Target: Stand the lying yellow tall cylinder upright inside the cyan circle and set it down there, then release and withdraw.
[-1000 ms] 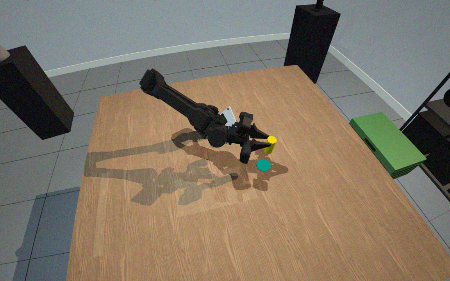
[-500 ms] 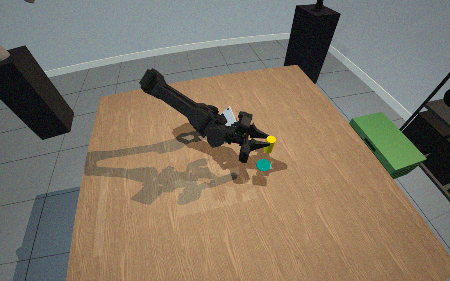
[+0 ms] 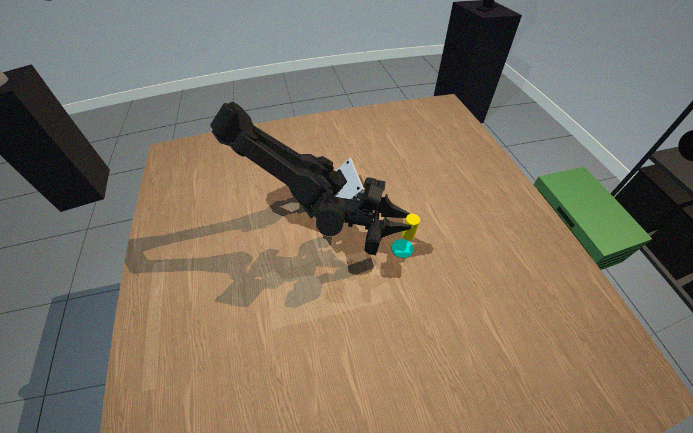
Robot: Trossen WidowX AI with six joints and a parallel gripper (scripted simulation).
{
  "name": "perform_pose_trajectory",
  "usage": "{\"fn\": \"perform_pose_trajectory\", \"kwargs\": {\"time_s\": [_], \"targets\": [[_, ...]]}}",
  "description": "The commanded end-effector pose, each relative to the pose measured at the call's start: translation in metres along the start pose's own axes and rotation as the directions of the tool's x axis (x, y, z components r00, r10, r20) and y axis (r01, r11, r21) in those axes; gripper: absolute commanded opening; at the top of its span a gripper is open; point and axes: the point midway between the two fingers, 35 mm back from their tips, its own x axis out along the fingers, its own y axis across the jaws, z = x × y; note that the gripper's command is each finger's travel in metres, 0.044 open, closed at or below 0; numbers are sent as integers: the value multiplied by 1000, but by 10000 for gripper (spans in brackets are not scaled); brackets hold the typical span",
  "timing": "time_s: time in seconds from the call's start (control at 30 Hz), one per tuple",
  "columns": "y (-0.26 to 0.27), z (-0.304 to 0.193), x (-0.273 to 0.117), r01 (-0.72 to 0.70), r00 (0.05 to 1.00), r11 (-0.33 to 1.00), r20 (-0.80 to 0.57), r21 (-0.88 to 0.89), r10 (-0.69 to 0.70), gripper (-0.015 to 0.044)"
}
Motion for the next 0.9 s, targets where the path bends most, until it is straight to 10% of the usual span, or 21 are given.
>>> {"fn": "perform_pose_trajectory", "kwargs": {"time_s": [0.0,0.87], "targets": [[4,-15,2,-12,1000,1000,-1,1,12,105],[10,-78,3,0,1000,1000,-3,5,0,105]]}}
